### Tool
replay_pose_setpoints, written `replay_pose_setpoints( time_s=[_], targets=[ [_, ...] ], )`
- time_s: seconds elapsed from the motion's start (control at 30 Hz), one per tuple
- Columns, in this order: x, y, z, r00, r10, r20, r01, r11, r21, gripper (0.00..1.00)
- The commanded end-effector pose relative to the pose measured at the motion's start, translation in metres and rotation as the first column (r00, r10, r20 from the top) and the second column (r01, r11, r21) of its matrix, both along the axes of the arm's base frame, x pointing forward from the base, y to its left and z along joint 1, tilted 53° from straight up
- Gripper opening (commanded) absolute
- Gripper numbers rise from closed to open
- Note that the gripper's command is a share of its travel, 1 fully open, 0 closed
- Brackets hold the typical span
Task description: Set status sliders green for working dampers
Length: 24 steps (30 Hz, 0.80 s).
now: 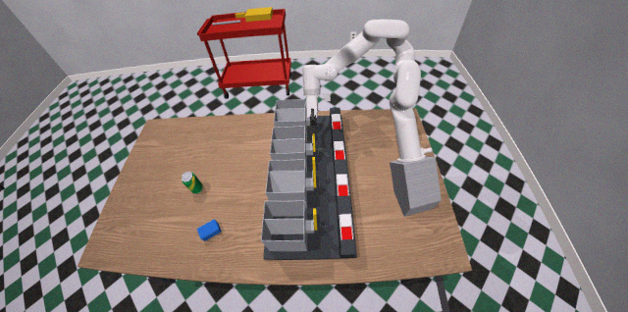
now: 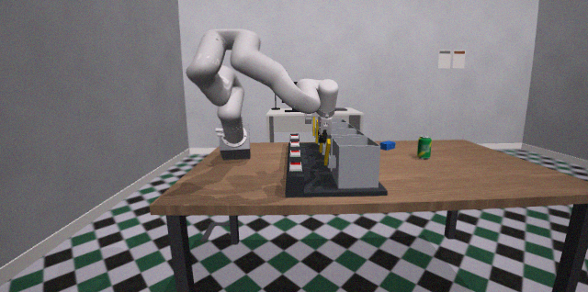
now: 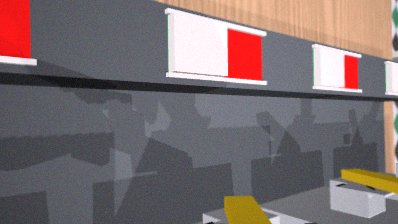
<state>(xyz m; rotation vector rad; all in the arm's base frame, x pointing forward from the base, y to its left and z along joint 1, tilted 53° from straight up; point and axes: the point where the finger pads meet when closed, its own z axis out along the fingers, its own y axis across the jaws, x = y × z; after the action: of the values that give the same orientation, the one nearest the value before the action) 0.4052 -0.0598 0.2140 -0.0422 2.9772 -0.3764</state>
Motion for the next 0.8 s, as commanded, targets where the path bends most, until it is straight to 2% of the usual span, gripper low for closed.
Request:
replay_pose_setpoints(
  time_s=[0.0,0.3,0.77],
  targets=[
    [0.001,0.001,0.002,1.000,0.001,0.003,-0.001,1.000,0.000,0.39],
    [-0.001,0.004,0.014,1.000,0.001,0.003,-0.001,1.000,0.000,0.39],
    [-0.009,0.016,0.063,1.000,0.001,0.003,-0.001,1.000,0.000,0.39]
  ],
)
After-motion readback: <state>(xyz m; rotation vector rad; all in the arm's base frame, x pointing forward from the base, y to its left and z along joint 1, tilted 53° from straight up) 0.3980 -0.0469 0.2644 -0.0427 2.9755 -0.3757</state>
